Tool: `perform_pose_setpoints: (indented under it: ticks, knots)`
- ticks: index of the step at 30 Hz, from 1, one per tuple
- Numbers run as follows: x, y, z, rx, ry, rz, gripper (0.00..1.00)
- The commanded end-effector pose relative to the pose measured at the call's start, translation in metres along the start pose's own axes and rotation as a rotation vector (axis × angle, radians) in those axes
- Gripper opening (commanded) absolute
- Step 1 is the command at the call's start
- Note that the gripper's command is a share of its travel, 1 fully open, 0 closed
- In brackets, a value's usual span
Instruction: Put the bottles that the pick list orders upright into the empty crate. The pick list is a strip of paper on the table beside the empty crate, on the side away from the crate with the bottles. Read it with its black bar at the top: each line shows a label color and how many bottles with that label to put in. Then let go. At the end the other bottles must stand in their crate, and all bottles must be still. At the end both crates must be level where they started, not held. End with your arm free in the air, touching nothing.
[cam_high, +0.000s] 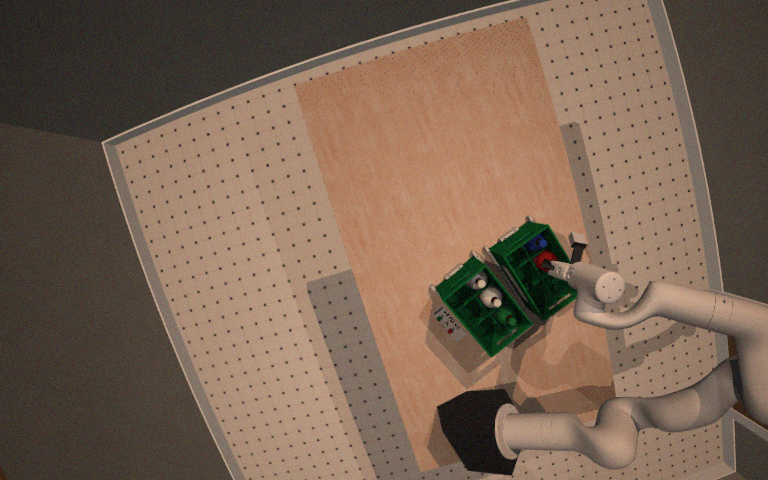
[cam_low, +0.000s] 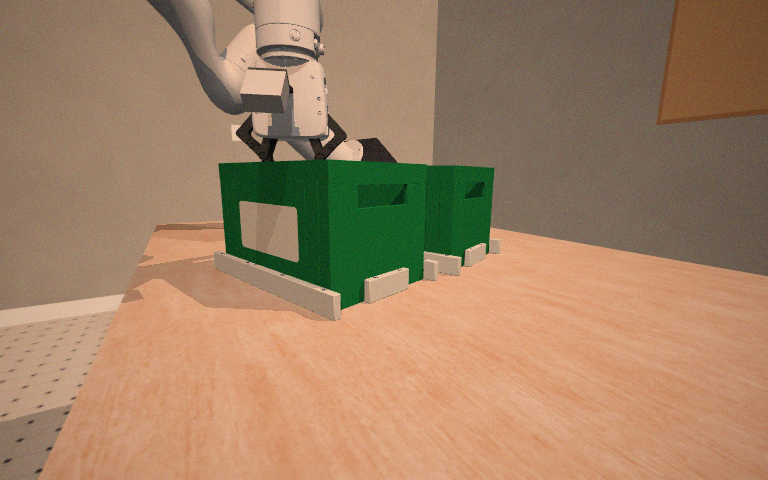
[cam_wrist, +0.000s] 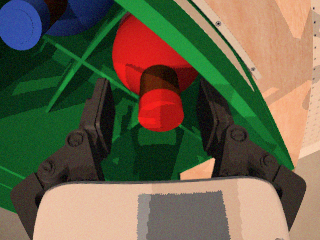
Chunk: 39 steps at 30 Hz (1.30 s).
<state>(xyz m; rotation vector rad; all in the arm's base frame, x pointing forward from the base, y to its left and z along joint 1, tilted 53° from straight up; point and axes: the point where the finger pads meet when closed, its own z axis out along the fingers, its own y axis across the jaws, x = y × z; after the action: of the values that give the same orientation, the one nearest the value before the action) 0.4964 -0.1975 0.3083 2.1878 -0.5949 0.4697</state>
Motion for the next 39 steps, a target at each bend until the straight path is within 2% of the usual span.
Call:
perform_pose_setpoints:
  ticks: [1,10,11,39]
  knots:
    - [0.0006,-0.0001,0.0006,0.001,0.001,0.001,0.65]
    - [0.0007,-0.0001,0.0006,0.001,0.001,0.001,0.65]
    - [0.0006,-0.0001,-0.0027,0.001,0.001,0.001,0.00]
    - [0.0006,-0.0001,-0.0026,0.001,0.001,0.001,0.00]
